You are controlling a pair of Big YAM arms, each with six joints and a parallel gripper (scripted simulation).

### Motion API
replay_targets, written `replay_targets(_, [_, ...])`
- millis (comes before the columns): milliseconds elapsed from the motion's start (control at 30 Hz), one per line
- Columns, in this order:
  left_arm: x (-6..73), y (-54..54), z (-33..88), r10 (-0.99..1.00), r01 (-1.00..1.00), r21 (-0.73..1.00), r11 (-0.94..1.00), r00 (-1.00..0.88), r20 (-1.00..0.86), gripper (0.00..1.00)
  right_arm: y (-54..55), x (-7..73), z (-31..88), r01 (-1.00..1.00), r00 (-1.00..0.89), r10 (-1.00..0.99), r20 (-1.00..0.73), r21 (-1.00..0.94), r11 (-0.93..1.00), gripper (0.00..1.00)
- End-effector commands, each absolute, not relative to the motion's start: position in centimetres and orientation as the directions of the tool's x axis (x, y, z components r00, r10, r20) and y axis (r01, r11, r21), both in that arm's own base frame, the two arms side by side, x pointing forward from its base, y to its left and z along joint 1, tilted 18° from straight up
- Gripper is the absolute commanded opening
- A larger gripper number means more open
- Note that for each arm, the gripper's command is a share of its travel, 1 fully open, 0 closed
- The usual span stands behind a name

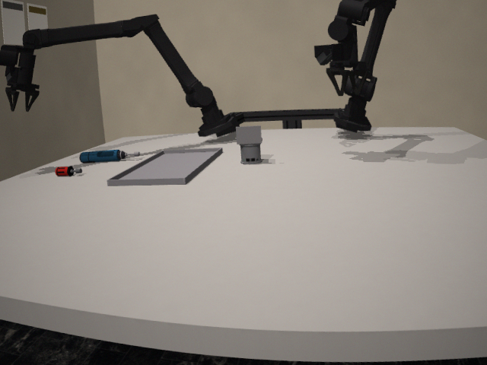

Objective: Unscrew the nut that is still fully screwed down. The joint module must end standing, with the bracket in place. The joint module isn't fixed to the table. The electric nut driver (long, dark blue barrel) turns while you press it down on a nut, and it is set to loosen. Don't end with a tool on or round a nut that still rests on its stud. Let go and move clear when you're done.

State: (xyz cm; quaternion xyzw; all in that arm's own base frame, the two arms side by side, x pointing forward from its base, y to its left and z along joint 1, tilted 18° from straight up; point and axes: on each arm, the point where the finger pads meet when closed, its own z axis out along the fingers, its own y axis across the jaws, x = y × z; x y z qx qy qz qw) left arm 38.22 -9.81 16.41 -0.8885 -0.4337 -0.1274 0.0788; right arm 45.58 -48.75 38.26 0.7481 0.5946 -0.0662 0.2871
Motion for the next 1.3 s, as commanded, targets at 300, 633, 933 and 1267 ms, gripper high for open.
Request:
replay_targets(300, [39.1,-10.2,17.6,0.753,0.790,0.002,-0.613,0.583,0.303,1.00,-47.5,45.4,34.2,0.948,0.216,0.876,-0.432,0.306,-0.083,0.65])
replay_targets(633, [39.1,-10.2,17.6,0.753,0.790,0.002,-0.613,0.583,0.303,1.00,-43.5,44.1,33.6,0.953,0.153,0.888,-0.434,0.302,-0.017,0.65])
replay_targets(933, [39.1,-10.2,17.6,0.753,0.790,0.002,-0.613,0.583,0.303,1.00,-42.8,43.1,32.0,0.959,0.134,0.895,-0.425,0.284,-0.008,0.65])
replay_targets(1267, [39.1,-10.2,17.6,0.753,0.790,0.002,-0.613,0.583,0.303,1.00,-39.4,41.4,27.7,0.969,0.058,0.916,-0.398,0.242,0.044,0.65])
